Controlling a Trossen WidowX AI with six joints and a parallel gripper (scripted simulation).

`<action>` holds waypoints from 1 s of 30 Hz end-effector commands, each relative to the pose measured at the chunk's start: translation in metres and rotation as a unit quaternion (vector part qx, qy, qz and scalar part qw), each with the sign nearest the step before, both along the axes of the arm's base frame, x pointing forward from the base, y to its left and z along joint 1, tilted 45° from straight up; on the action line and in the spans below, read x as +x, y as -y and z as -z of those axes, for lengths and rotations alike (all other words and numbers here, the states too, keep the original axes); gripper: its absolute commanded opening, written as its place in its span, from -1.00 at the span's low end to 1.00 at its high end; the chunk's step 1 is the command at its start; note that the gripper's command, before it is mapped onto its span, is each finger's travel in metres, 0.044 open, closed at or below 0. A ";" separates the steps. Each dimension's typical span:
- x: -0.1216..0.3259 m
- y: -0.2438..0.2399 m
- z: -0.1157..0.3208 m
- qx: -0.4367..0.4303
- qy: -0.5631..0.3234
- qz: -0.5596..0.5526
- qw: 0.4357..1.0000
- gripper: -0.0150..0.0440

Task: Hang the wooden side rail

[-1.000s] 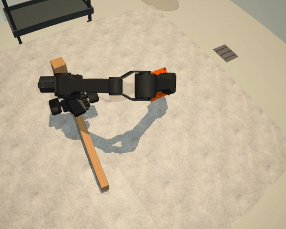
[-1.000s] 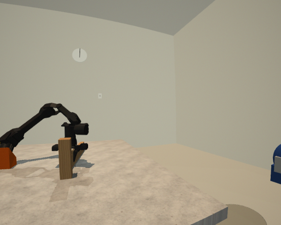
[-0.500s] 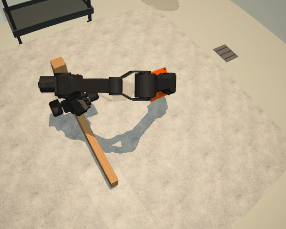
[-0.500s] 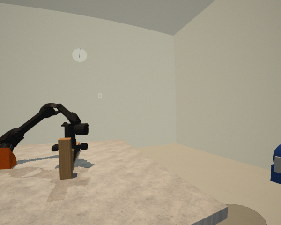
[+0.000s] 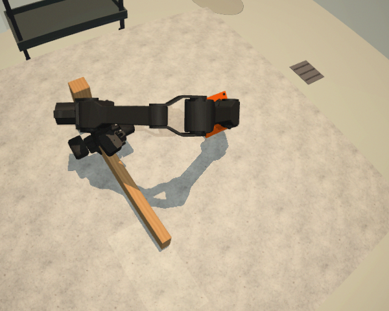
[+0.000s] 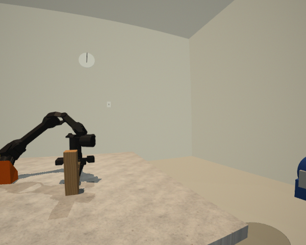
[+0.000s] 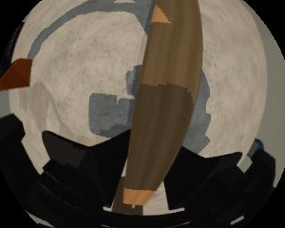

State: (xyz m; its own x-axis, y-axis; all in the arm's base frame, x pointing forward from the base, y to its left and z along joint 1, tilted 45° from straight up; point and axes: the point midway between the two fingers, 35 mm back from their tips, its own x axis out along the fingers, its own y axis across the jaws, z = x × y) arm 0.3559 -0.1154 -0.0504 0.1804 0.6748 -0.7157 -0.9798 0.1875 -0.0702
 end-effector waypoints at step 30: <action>-0.004 0.000 -0.001 -0.001 0.003 -0.004 1.000 -0.49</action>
State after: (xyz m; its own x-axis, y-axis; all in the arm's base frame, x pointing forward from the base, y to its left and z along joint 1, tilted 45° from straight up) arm 0.3522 -0.1147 -0.0499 0.1803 0.6755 -0.7150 -0.9801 0.1851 -0.0722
